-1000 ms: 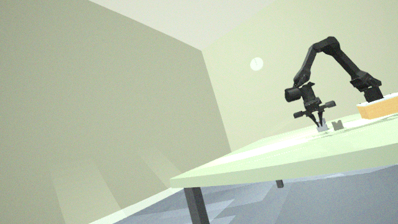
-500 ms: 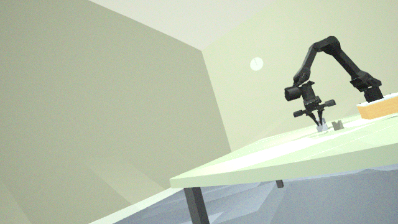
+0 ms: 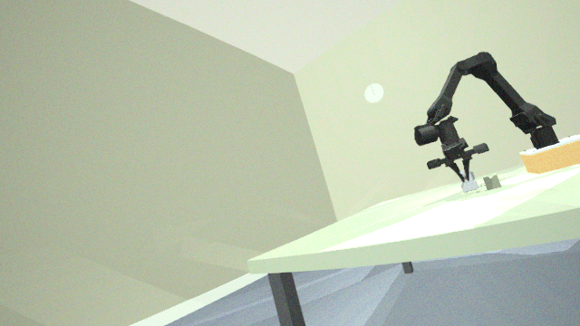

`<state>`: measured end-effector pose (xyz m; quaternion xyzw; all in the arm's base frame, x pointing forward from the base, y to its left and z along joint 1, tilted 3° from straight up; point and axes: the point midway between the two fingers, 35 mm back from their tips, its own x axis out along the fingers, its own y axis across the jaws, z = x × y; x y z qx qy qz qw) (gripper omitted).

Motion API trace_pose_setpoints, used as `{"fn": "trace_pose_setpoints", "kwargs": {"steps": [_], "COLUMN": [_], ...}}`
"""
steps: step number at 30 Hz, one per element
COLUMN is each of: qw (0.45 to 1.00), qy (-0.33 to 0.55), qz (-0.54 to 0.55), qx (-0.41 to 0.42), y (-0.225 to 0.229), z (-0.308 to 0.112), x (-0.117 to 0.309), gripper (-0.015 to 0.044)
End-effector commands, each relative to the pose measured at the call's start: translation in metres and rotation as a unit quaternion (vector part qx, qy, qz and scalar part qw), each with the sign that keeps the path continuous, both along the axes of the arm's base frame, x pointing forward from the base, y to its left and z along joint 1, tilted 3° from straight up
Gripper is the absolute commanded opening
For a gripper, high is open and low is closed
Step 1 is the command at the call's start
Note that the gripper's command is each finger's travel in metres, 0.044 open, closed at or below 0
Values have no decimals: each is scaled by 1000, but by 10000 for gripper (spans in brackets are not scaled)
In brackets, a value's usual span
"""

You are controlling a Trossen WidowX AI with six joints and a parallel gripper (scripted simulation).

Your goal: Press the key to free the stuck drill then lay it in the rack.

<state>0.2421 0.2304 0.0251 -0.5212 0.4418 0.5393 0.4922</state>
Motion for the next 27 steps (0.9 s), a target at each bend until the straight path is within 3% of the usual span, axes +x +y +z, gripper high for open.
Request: {"fn": "trace_pose_setpoints", "kwargs": {"steps": [1, 27], "qw": [1000, 1000], "qy": [-3, -3], "qz": [-3, -3], "qx": [0, 0], "y": [0, -1], "z": [3, 12], "x": [1, 1], "gripper": [0, 0]}}
